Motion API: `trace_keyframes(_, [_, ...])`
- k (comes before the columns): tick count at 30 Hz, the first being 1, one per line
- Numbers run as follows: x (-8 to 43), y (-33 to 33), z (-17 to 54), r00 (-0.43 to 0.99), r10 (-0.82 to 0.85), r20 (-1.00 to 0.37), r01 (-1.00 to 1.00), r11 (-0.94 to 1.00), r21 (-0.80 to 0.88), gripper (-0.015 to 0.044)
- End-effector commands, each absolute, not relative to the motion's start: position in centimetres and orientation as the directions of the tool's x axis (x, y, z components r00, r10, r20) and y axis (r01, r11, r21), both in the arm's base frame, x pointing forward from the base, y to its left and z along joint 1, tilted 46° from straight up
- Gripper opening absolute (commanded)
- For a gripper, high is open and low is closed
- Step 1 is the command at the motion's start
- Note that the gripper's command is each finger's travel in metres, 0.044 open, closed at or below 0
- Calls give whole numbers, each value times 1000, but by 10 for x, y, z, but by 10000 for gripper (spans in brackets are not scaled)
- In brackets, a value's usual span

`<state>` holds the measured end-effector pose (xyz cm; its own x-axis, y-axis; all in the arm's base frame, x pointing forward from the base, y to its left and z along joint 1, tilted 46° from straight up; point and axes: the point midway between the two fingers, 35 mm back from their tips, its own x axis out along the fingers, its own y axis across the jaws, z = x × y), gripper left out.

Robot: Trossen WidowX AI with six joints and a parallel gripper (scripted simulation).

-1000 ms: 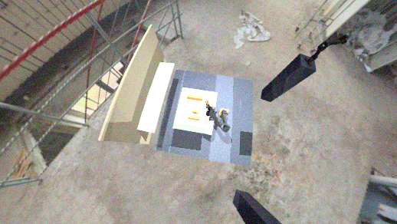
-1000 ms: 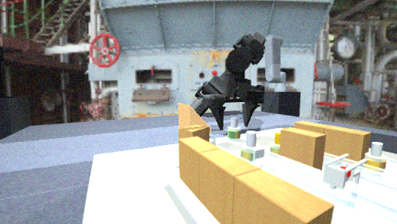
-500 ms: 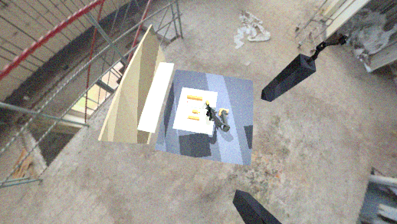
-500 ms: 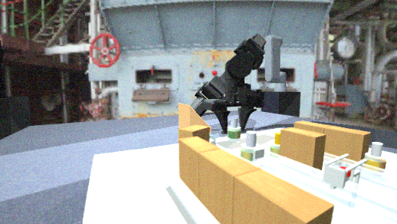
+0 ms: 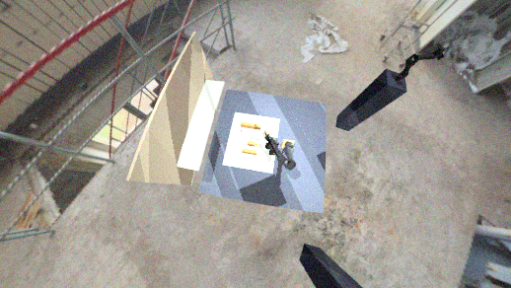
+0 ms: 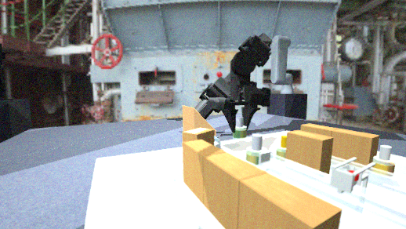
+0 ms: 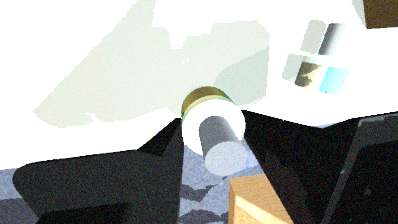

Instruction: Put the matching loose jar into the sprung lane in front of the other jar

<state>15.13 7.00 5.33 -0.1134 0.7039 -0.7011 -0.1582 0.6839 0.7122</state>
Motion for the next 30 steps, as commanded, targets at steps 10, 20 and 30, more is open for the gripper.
trace_keyframes(10, [160,23,92,-113,695,-710,-159,693,703,0])
trace_keyframes(20, [156,0,115,-117,704,-701,-160,683,713,0])
trace_keyframes(30, [193,-6,98,-114,700,-705,-162,687,708,0])
